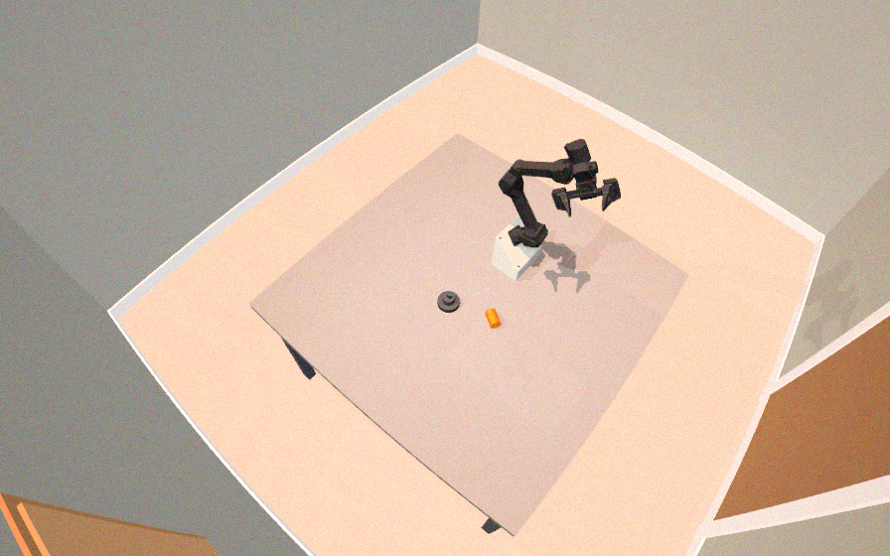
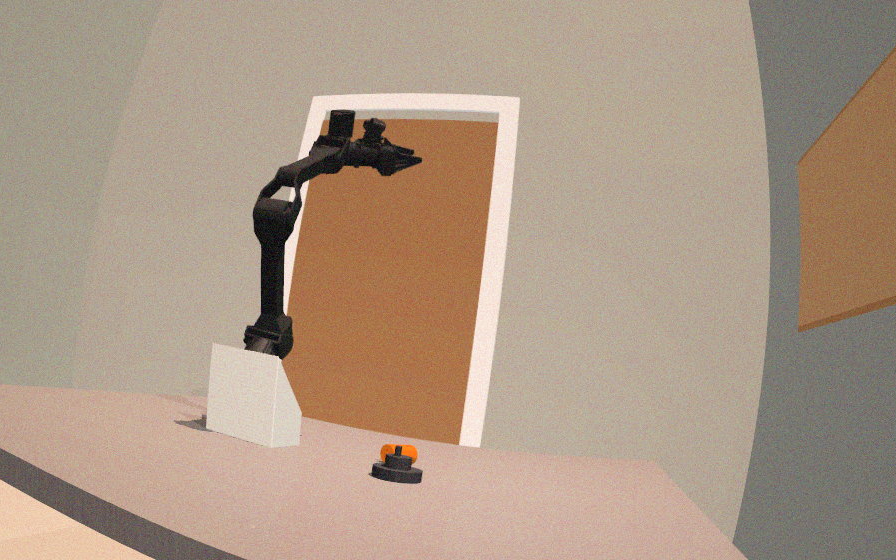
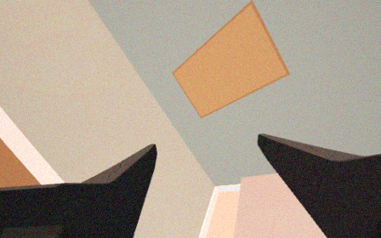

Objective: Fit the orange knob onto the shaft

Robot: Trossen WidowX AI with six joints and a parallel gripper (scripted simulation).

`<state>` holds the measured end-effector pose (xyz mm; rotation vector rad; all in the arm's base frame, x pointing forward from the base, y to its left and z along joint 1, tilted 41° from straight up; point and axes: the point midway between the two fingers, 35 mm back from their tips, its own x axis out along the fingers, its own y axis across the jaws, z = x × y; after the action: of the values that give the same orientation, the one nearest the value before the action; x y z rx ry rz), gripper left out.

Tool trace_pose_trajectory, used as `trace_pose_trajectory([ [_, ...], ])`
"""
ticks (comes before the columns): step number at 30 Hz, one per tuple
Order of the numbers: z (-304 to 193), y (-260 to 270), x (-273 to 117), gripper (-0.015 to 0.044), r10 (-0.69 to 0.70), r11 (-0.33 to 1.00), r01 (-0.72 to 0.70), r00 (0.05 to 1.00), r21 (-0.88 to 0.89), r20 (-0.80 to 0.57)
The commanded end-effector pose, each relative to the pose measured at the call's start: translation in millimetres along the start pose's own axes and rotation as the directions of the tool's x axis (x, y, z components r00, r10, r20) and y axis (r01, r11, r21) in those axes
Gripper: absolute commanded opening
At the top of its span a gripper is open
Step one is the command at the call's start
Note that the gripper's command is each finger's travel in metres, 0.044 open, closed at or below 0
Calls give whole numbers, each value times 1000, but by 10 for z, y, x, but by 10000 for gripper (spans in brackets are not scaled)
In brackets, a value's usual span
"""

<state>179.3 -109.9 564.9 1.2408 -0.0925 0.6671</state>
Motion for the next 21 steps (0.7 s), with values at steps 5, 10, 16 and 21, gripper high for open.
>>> trace_pose_trajectory([
  [5,-1192,779,54,440,146,981,-154,987,-119,-70],
  [10,-2060,814,262,440,136,973,-168,971,-157,-198],
  [16,-2884,454,562,440,31,977,-100,940,-186,-340],
  [21,-3448,-171,832,440,-124,979,35,886,-202,-447],
])
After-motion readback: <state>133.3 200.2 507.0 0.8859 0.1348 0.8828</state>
